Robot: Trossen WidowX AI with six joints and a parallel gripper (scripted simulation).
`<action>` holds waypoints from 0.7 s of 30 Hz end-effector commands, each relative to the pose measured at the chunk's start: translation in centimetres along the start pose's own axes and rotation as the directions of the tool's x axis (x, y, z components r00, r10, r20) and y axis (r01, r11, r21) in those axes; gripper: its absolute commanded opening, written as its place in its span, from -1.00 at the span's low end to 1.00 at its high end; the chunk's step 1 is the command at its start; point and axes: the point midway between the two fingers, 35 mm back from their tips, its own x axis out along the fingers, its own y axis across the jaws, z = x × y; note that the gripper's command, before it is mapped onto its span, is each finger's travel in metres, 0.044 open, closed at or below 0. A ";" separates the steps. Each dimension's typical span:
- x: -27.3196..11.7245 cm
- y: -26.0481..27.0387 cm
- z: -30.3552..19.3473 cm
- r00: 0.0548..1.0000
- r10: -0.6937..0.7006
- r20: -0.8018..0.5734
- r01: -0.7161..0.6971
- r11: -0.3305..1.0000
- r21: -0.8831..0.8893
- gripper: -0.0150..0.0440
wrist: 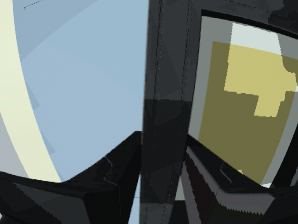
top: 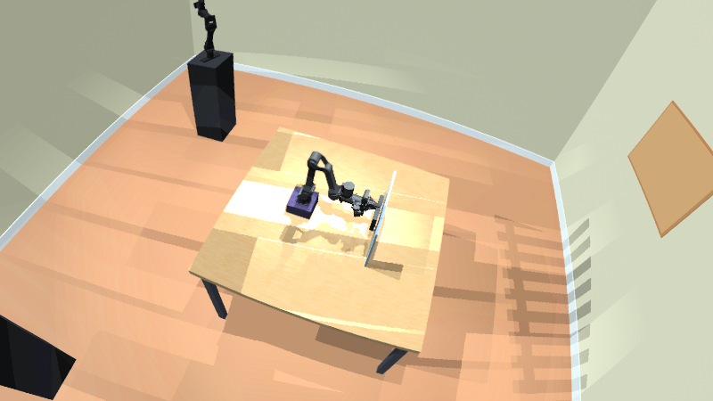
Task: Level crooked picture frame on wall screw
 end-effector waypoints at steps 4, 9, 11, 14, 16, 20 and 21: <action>0.0 0.0 0.0 1.000 0.000 0.000 0.000 1.000 -0.005 -0.49; 0.0 -0.1 0.0 1.000 0.000 0.000 0.000 0.997 -0.078 -0.49; 0.0 -0.1 0.0 1.000 0.000 0.000 0.000 0.996 -0.084 -0.49; 0.0 -0.1 0.0 1.000 0.000 0.000 0.000 0.995 -0.104 -0.49; 0.0 -0.1 0.0 1.000 0.000 0.000 0.000 0.994 -0.110 -0.49; 0.0 -0.2 0.0 1.000 0.000 0.000 0.000 0.991 -0.130 -0.49; 0.0 -0.2 0.0 1.000 0.000 0.001 0.000 0.991 -0.136 -0.49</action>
